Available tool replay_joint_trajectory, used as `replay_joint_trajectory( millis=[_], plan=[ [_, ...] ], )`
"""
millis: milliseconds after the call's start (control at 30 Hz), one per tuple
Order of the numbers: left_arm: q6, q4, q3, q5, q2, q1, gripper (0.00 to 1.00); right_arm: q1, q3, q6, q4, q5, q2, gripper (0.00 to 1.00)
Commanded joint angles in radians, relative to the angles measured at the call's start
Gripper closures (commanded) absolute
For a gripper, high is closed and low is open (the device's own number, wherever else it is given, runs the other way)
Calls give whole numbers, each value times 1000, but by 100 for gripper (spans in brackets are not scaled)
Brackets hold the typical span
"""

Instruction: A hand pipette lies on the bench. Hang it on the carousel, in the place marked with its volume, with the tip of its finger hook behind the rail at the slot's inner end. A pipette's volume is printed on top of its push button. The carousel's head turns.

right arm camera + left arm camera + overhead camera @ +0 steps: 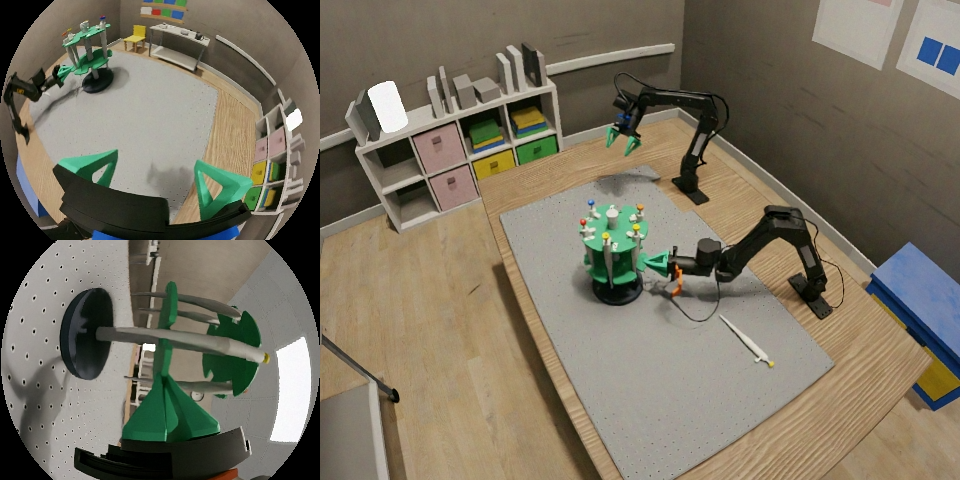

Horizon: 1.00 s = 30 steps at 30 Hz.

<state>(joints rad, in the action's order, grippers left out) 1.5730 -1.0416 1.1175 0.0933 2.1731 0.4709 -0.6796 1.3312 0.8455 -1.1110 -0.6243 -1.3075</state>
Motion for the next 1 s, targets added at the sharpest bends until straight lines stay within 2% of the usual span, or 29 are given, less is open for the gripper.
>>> replay_joint_trajectory(
  millis=[0,967],
  plan=[
    [-12,-9,26,43,-35,-21,100,-11,10,11,9,-23,-10,0],
    [-8,-22,28,54,-34,-31,100,-11,10,11,9,-23,-10,0]
  ],
)
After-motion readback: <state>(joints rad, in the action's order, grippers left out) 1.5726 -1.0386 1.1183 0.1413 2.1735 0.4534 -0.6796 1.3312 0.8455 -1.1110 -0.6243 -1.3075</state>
